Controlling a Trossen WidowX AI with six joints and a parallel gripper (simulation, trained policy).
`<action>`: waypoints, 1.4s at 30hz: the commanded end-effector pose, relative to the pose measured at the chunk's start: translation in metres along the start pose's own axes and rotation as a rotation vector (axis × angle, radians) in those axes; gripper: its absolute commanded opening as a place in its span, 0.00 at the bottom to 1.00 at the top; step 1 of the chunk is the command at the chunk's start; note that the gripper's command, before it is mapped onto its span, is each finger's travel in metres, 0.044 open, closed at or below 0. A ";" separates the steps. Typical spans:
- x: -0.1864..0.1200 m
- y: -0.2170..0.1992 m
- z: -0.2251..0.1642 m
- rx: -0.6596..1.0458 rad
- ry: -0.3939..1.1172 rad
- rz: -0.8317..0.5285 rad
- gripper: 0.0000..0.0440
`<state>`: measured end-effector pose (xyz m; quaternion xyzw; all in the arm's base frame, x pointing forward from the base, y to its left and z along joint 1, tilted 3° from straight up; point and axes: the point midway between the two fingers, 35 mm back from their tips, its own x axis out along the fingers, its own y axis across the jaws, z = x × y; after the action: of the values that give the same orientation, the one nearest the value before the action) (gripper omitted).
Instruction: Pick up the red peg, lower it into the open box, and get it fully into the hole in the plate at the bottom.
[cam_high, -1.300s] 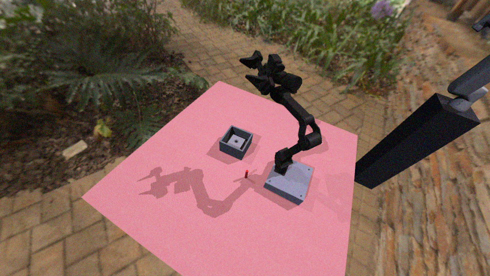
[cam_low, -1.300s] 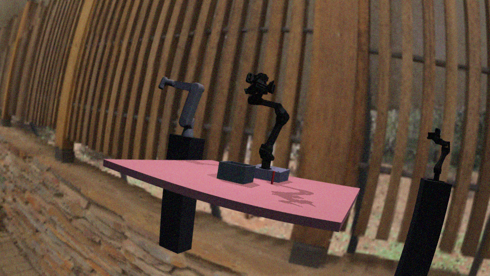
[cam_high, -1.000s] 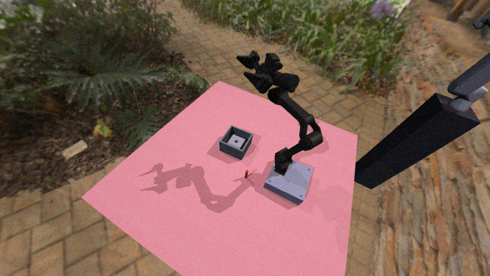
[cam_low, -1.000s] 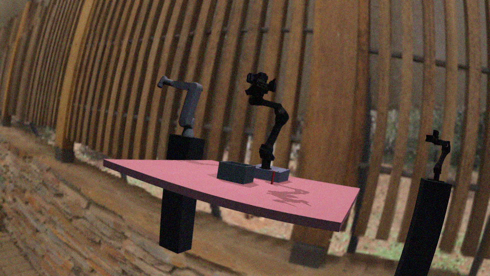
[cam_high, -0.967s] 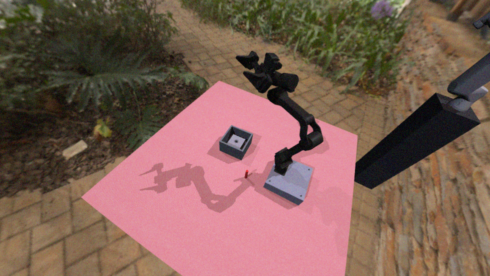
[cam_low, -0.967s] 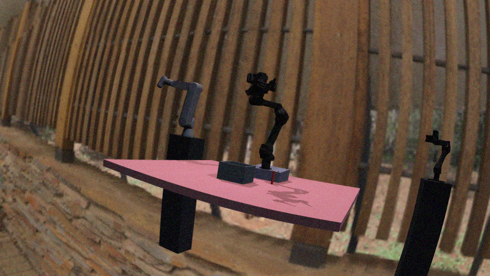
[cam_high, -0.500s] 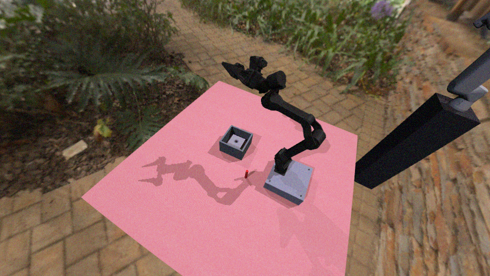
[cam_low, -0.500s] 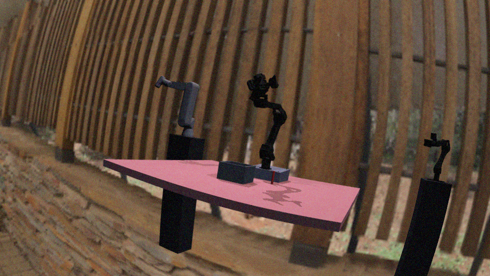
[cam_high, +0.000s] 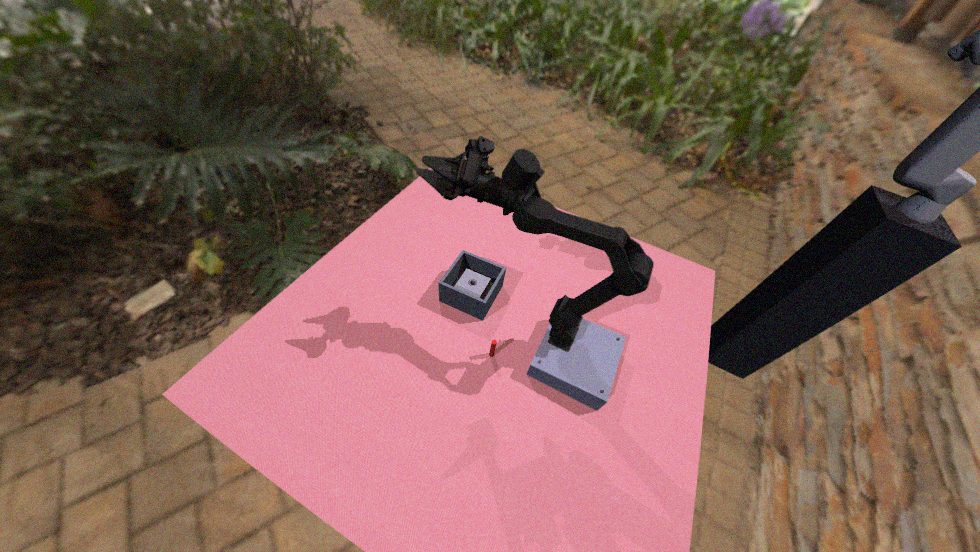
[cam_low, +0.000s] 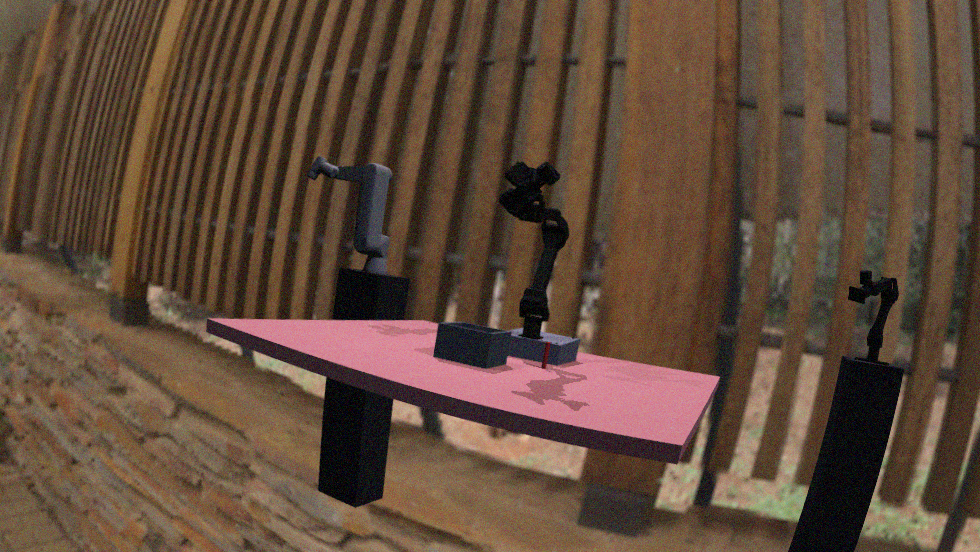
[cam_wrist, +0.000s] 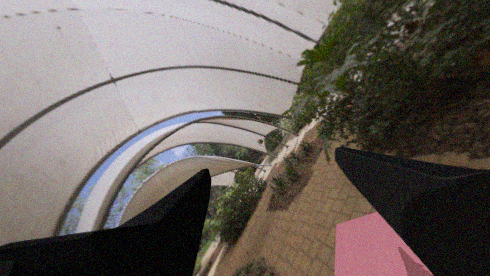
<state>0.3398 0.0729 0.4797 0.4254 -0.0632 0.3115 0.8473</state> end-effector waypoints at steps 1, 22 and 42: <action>0.002 -0.017 -0.023 0.093 0.035 -0.099 1.00; -0.042 -0.109 -0.159 0.379 0.311 -0.698 1.00; -0.159 -0.150 -0.257 0.479 0.574 -1.328 1.00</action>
<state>0.2764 0.1295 0.1761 0.4666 0.4671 -0.1158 0.7421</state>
